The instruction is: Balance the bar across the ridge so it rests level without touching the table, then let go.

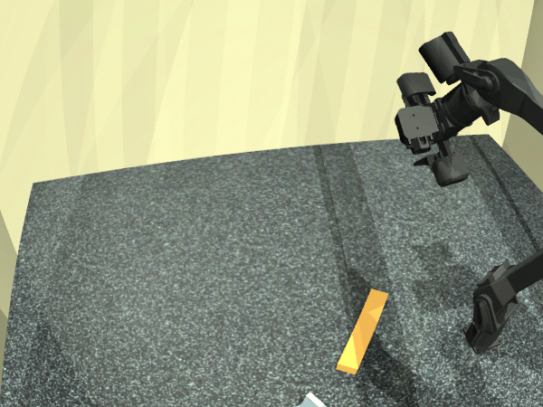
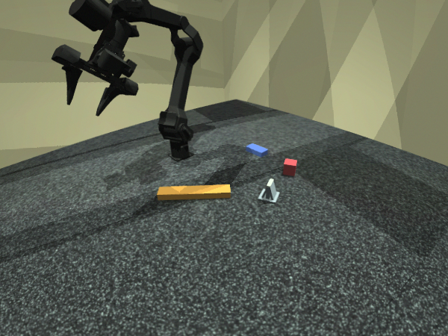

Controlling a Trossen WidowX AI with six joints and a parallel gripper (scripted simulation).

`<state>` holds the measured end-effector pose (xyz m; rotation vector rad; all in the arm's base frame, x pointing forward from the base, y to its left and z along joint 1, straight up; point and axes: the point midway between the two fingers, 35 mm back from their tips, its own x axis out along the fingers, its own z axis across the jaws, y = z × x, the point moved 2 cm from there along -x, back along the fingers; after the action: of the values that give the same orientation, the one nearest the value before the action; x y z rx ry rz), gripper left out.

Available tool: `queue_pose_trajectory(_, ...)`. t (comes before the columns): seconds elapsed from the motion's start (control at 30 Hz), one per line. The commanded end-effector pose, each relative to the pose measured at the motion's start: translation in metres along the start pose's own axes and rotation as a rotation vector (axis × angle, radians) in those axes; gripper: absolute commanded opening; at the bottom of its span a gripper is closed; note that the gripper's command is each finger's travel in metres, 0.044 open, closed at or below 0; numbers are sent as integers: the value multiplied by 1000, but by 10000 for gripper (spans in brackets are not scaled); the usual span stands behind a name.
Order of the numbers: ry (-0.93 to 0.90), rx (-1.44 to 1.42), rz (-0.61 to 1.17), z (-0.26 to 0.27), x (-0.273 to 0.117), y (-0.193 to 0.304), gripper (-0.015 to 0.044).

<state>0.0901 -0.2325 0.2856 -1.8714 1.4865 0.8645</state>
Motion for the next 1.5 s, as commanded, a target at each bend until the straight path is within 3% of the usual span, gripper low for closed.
queue_pose_trajectory(0.0,-68,-52,-26,11,14,-13,315)
queue_pose_trajectory(0.7,-365,-366,-150,85,52,-83,315)
queue_pose_trajectory(1.47,-635,-701,-197,176,61,-123,315)
